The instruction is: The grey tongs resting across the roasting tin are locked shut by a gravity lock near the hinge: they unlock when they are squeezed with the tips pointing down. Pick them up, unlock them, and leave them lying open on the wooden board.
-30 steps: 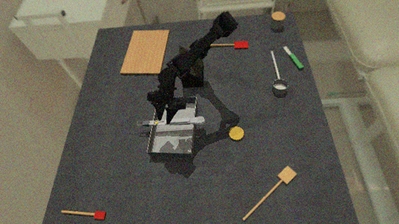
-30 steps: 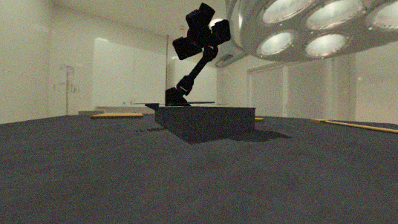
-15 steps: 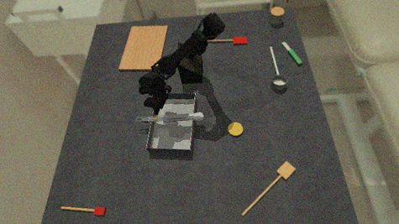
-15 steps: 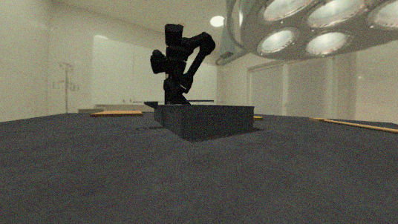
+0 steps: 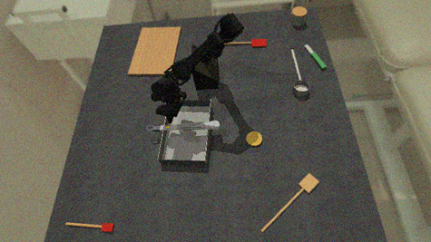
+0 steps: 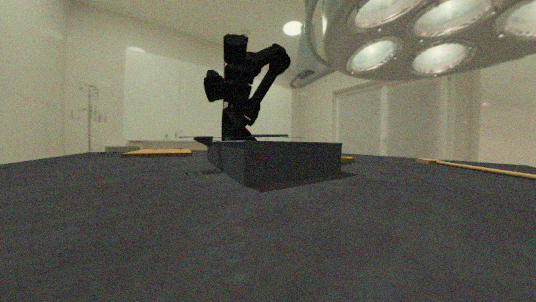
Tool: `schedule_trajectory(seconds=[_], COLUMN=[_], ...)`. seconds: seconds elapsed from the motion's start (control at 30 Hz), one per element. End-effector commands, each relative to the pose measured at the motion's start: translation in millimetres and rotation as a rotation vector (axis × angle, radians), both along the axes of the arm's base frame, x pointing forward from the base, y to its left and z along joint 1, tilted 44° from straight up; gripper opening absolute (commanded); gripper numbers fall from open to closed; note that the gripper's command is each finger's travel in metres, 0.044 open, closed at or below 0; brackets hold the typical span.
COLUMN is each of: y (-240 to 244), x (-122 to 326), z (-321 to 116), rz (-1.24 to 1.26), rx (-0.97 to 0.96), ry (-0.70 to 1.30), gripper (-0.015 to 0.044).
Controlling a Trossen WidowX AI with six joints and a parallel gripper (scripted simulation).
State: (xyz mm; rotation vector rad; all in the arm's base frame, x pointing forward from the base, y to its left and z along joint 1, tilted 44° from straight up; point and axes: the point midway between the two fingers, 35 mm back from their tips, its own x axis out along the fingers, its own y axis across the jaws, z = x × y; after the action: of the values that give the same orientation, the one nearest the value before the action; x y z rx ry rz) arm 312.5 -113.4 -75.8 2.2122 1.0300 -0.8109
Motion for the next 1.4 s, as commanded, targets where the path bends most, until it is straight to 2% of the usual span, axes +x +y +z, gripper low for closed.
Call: schedule_trajectory(seconds=[0.0,1.37], y=[2.2,35.2], x=[3.1,38.7], z=[-2.6,-49.5], rz=[0.000,0.000], rx=[0.002,0.004], ry=[-0.001,-0.004], gripper=[0.0260,0.0260])
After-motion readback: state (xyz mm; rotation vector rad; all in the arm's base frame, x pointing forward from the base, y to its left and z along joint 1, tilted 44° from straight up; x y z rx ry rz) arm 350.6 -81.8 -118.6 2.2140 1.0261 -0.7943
